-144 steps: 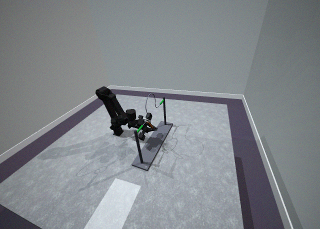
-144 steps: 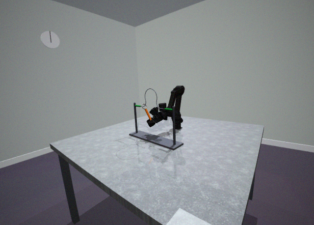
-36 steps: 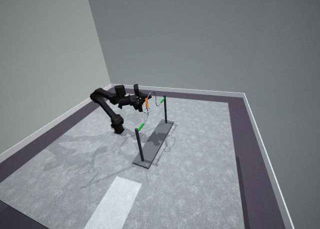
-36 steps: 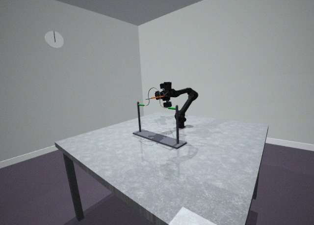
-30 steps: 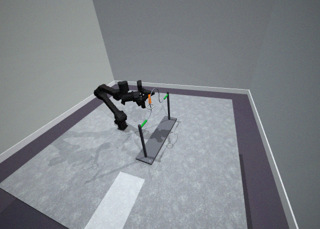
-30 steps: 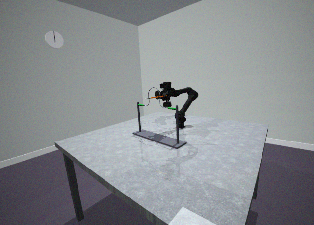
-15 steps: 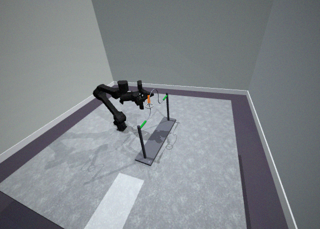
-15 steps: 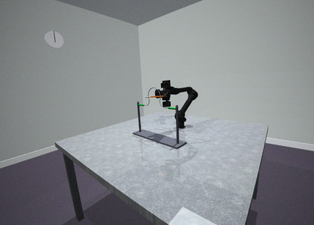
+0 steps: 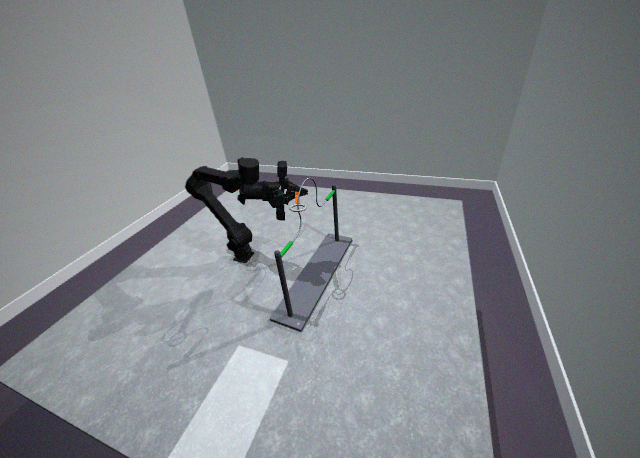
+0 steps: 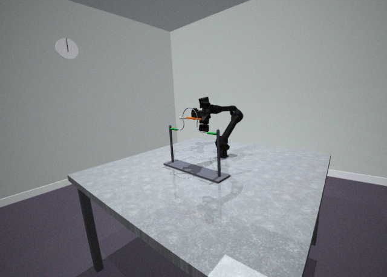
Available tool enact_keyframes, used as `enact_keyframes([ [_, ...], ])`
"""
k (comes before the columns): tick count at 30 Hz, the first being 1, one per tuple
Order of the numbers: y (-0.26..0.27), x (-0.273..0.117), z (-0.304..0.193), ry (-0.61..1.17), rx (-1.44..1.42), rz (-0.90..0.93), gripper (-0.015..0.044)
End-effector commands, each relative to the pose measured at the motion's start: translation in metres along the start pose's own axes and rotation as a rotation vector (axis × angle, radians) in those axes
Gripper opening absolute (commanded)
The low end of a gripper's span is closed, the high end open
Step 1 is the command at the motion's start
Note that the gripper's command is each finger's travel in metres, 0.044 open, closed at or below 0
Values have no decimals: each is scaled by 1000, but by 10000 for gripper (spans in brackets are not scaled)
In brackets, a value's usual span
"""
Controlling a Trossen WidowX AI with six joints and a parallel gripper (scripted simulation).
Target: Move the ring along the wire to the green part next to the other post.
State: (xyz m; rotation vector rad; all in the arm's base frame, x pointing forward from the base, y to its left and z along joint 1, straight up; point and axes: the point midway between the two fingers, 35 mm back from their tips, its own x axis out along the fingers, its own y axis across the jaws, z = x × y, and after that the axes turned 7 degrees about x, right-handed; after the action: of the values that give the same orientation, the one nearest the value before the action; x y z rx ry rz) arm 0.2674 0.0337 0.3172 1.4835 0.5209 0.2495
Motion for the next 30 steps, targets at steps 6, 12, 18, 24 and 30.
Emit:
enact_keyframes([
  [6, -2, 0, 1, -21, -102, -65, -150],
  [12, -6, 1, 2, -37, -172, -115, -150],
  [18, -11, 0, 4, -52, -245, -166, -150],
  [24, -15, 0, 5, -68, -319, -217, -150],
  [30, -19, 0, 7, -84, -391, -265, -150],
])
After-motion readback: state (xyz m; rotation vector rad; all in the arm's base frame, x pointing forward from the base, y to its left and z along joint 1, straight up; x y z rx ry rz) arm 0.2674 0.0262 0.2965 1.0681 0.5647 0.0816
